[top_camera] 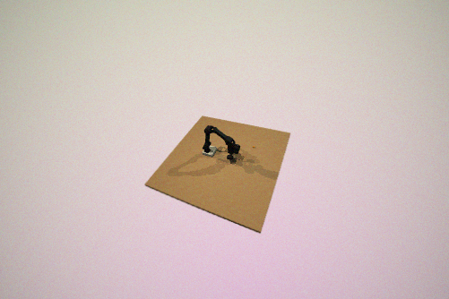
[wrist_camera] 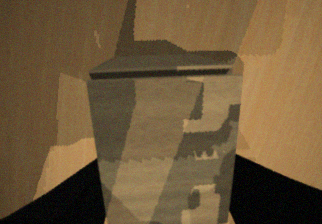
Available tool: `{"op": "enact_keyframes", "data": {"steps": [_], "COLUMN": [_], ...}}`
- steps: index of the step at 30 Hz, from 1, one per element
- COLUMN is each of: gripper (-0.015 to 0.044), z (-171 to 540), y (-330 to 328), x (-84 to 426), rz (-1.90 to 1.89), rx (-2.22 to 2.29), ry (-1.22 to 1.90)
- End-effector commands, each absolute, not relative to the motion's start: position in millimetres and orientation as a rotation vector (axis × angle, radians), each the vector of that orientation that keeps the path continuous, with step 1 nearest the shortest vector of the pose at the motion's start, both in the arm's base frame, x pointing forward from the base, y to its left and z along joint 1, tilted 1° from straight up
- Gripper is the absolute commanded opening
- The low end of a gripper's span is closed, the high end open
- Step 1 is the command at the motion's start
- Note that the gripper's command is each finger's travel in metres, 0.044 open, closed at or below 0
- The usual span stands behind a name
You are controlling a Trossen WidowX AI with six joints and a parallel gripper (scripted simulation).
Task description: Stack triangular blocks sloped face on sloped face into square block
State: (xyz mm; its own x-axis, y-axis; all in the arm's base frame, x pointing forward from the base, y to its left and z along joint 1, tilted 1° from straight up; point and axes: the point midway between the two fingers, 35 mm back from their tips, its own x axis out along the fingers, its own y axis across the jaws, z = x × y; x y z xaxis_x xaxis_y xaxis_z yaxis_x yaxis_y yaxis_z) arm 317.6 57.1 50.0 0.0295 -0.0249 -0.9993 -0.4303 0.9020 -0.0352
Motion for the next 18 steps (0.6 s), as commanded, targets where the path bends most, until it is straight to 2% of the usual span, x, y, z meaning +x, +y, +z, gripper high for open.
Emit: {"op": "enact_keyframes", "data": {"steps": [1, 18], "gripper": [0.0, 0.0], "z": [46.8, 45.1], "y": [58.2, 58.5], "x": [318.6, 319.1], "rz": [0.322, 0.321], "rx": [-0.367, -0.367], "ry": [1.518, 1.518]}}
